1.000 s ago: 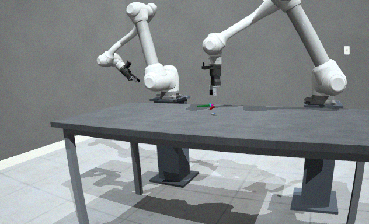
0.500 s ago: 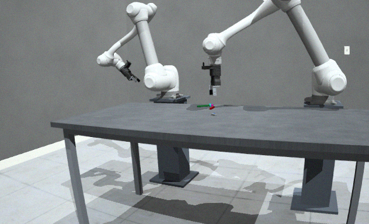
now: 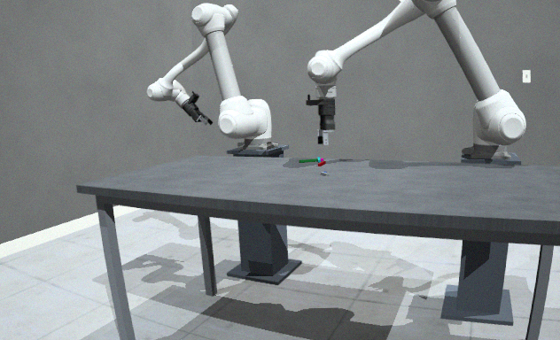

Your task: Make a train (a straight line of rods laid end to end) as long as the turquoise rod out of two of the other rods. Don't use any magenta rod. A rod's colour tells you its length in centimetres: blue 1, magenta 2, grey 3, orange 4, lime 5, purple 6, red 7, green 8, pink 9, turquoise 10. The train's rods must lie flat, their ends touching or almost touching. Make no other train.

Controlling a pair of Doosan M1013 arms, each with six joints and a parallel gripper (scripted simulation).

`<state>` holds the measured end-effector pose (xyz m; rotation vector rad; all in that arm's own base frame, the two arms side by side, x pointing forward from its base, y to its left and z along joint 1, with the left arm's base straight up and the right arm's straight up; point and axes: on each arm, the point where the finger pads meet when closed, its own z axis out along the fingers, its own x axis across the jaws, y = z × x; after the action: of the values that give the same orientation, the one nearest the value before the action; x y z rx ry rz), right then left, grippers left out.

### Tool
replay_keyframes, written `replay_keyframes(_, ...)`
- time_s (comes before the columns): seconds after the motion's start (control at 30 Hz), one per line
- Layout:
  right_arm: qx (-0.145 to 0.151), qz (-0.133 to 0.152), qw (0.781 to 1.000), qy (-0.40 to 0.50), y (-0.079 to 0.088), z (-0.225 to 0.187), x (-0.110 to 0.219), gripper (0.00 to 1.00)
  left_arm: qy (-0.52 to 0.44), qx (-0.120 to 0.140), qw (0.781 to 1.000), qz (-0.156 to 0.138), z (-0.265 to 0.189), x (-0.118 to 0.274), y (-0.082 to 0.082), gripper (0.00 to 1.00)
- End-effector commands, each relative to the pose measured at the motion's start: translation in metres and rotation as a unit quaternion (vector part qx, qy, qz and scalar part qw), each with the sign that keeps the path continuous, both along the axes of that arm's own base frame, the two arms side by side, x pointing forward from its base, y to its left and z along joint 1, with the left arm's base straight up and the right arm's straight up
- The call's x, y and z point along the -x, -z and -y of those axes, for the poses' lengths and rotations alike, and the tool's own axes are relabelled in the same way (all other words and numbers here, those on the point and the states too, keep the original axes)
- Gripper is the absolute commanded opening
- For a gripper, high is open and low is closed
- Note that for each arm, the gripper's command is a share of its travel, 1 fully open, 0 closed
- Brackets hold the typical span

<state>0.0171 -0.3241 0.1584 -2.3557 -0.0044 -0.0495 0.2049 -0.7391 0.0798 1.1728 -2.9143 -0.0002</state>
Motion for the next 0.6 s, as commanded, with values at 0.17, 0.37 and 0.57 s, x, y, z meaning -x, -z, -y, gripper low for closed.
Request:
replay_keyframes(0.17, 0.001, 0.0, 1.0, 0.0, 0.0, 0.0, 0.0, 1.0, 0.0, 0.001, 1.0, 0.0, 0.001, 0.0, -0.001, 1.0)
replay_keyframes(0.37, 0.001, 0.0, 1.0, 0.0, 0.0, 0.0, 0.0, 1.0, -0.001, 0.001, 1.0, 0.0, 0.001, -0.001, -0.001, 1.0)
replay_keyframes(0.57, 0.001, 0.0, 1.0, 0.0, 0.0, 0.0, 0.0, 1.0, -0.082, 0.001, 0.997, 0.0, -0.003, -0.068, -0.002, 1.0)
